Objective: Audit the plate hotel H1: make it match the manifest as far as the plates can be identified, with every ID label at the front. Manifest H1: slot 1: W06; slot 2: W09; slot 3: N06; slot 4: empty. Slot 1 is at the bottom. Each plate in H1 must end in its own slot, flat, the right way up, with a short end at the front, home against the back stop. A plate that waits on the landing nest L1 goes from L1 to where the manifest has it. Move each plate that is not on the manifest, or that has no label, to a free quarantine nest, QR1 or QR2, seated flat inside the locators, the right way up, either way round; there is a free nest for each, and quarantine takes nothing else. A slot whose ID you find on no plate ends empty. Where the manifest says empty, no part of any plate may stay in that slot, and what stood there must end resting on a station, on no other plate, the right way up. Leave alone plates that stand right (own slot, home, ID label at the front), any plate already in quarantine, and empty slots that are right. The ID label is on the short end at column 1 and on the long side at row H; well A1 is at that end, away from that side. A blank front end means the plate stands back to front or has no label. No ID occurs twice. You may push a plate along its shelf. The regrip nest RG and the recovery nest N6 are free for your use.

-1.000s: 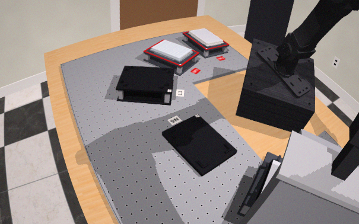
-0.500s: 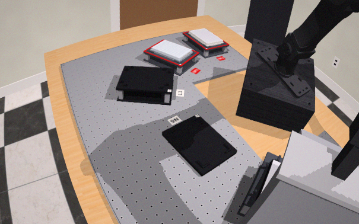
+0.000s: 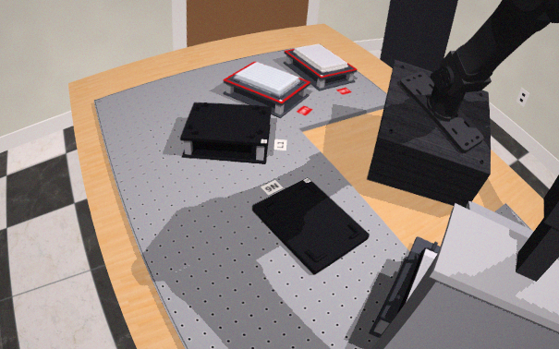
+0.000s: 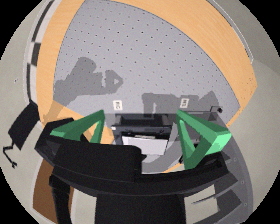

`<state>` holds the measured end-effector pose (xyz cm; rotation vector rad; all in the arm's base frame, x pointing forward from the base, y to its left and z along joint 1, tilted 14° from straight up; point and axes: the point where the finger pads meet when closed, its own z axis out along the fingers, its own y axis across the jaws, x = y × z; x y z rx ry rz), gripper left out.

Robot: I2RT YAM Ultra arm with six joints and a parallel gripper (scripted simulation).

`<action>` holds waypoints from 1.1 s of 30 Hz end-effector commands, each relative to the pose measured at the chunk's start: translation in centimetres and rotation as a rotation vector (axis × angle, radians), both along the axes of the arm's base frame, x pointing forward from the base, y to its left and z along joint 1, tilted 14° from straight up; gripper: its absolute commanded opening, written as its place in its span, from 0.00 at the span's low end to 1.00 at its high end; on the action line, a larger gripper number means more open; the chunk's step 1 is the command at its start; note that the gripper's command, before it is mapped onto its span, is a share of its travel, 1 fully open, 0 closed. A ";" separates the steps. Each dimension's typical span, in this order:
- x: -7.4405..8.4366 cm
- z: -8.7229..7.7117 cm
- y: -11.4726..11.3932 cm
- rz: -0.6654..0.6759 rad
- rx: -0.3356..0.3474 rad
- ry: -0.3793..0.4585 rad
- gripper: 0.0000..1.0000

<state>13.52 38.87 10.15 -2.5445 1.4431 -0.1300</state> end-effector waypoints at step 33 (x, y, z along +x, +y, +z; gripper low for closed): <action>0.1 1.5 1.2 0.007 0.060 -0.005 1.00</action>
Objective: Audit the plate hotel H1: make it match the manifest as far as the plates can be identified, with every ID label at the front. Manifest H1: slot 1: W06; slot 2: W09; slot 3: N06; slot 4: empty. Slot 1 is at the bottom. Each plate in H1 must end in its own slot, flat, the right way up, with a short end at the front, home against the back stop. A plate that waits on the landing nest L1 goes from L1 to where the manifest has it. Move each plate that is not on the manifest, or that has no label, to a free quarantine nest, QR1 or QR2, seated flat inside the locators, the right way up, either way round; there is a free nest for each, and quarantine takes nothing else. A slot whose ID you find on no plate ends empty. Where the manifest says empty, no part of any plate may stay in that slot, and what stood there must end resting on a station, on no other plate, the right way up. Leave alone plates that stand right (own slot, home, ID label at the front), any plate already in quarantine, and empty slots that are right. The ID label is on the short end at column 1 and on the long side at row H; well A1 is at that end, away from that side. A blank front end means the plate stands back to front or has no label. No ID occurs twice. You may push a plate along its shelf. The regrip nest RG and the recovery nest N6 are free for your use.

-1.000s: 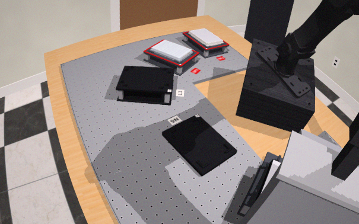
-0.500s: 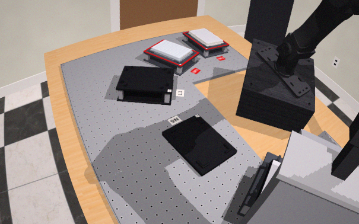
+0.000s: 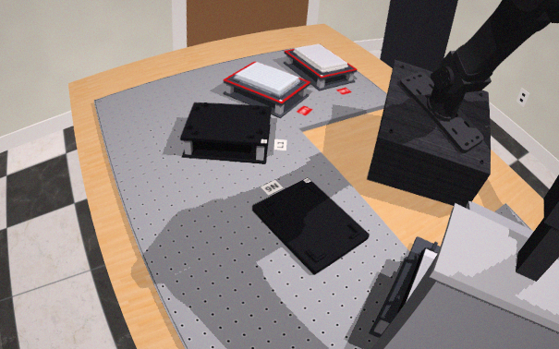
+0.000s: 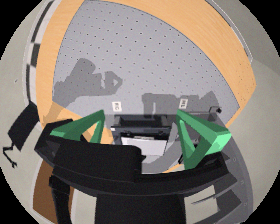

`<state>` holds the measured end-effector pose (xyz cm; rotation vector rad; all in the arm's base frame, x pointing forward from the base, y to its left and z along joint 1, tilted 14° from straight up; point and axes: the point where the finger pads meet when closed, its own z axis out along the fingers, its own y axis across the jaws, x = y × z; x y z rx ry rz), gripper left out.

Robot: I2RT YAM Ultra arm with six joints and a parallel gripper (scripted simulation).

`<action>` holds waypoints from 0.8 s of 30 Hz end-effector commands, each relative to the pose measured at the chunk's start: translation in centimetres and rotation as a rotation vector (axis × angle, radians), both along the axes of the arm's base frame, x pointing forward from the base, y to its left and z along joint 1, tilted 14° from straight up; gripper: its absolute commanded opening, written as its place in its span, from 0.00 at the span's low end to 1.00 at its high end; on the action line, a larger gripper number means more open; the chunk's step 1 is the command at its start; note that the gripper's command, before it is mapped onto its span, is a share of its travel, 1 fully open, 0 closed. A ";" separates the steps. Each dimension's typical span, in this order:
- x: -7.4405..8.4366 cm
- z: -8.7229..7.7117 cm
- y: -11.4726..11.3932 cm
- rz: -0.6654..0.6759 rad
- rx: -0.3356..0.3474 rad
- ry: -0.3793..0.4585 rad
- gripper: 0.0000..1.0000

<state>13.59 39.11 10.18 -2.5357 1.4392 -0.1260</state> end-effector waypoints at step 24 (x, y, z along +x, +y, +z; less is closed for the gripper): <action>0.2 -2.3 0.2 0.005 -0.005 0.014 1.00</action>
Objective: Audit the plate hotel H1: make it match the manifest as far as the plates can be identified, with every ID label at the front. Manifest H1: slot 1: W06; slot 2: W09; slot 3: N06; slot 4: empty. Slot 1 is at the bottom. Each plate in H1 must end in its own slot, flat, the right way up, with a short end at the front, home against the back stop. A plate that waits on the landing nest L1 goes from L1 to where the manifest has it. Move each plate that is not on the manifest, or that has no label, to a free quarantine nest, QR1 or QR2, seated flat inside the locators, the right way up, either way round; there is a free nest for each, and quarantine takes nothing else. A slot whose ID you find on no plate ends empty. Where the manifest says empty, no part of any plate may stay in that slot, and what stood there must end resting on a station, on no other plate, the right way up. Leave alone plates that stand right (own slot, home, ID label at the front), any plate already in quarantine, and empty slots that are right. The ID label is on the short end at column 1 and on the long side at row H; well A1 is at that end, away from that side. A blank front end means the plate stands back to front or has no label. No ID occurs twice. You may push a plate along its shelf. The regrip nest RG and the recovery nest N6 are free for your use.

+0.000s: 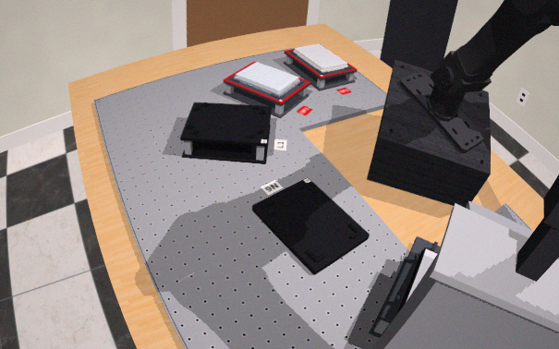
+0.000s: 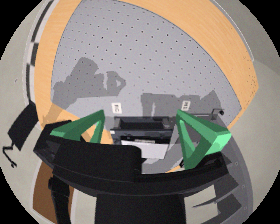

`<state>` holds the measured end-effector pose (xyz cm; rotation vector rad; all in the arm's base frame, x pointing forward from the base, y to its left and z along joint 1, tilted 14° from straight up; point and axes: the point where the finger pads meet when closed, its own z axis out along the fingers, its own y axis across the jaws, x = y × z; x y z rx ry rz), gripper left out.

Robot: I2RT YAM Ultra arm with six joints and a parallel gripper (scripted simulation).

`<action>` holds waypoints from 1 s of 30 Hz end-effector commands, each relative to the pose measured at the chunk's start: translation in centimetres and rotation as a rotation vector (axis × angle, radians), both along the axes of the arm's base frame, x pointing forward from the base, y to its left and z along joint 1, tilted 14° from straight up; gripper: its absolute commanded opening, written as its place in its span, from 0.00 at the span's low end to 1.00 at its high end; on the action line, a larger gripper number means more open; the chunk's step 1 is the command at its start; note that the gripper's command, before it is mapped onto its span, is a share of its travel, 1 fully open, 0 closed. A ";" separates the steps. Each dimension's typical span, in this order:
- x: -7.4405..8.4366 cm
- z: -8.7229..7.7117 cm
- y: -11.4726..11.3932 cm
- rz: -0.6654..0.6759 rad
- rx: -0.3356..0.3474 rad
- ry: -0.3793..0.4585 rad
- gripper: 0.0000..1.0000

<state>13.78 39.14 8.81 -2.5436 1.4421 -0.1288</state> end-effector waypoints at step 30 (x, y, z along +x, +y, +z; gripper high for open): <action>0.6 -2.9 1.1 0.003 0.028 -0.001 1.00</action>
